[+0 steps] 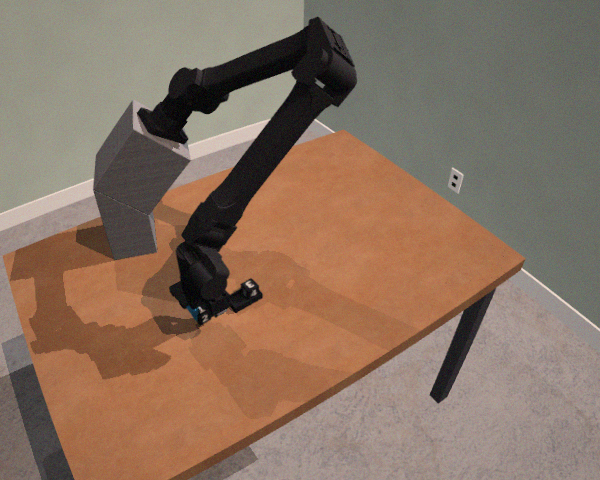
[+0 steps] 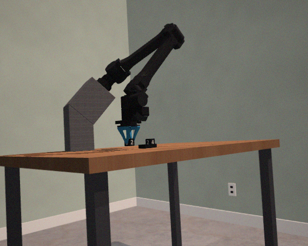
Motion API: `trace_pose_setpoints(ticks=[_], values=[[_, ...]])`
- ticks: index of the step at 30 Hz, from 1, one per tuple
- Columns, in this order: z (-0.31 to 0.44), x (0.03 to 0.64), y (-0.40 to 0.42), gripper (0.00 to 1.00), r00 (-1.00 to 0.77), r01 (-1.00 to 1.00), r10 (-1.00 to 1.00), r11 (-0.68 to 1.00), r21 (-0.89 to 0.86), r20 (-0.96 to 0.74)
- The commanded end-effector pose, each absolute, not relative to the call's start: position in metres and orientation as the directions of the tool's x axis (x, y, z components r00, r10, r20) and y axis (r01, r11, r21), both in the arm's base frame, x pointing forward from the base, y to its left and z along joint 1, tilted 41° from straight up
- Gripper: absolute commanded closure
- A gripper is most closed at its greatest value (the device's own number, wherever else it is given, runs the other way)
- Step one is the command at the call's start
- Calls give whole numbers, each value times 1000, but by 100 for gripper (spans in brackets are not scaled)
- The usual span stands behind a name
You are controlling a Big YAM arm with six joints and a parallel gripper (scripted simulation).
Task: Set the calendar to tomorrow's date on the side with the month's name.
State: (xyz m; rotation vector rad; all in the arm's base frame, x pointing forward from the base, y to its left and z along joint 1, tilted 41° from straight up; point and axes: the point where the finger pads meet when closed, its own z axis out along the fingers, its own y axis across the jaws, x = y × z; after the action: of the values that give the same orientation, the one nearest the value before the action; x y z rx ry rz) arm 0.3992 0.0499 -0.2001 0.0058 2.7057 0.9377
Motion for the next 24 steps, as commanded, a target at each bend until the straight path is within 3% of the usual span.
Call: trace_pose_setpoints(ticks=[1,24], values=[[-205,404,59,73,-961,-80,103,789,610,-258],[-203,408,56,73,-956,-78,114,791,607,-271]])
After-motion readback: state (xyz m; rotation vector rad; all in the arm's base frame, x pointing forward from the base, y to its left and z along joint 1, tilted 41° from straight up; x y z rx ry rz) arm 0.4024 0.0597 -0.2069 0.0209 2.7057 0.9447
